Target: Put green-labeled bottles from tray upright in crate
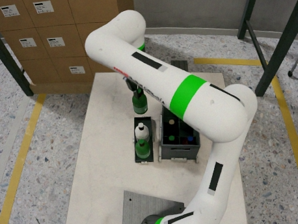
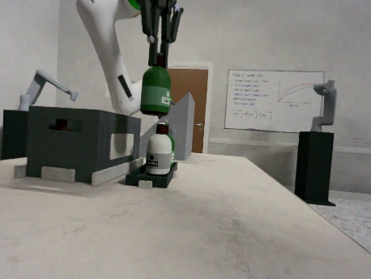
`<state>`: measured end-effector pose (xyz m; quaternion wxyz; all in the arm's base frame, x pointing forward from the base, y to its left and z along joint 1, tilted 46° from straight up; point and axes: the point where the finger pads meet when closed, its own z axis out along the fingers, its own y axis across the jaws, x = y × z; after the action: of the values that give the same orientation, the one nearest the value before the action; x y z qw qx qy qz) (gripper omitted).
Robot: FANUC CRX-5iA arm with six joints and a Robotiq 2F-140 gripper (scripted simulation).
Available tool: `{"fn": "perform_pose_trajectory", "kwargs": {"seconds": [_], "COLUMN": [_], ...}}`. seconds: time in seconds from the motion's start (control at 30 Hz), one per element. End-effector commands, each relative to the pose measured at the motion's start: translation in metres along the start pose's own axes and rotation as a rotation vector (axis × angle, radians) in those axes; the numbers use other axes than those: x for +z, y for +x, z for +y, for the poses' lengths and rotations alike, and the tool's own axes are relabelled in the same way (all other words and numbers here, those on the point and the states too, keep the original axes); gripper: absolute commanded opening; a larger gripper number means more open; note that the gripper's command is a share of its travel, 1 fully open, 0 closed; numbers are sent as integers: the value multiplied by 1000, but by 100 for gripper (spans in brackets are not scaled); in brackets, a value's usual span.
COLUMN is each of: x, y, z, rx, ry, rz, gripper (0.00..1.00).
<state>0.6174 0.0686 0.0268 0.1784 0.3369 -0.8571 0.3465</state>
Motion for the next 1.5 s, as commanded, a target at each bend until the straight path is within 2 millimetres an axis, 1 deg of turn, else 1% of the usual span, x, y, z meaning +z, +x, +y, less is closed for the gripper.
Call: {"fn": "perform_pose_trajectory", "kwargs": {"seconds": [0.0, 0.73, 1.47], "x": [-3, -10, -13], "y": [0, 0, 0], "z": [0, 0, 0], "rx": [0, 0, 0], "ry": [1, 1, 1], "rz": [-2, -2, -2], "gripper": [10, 10, 10]}}
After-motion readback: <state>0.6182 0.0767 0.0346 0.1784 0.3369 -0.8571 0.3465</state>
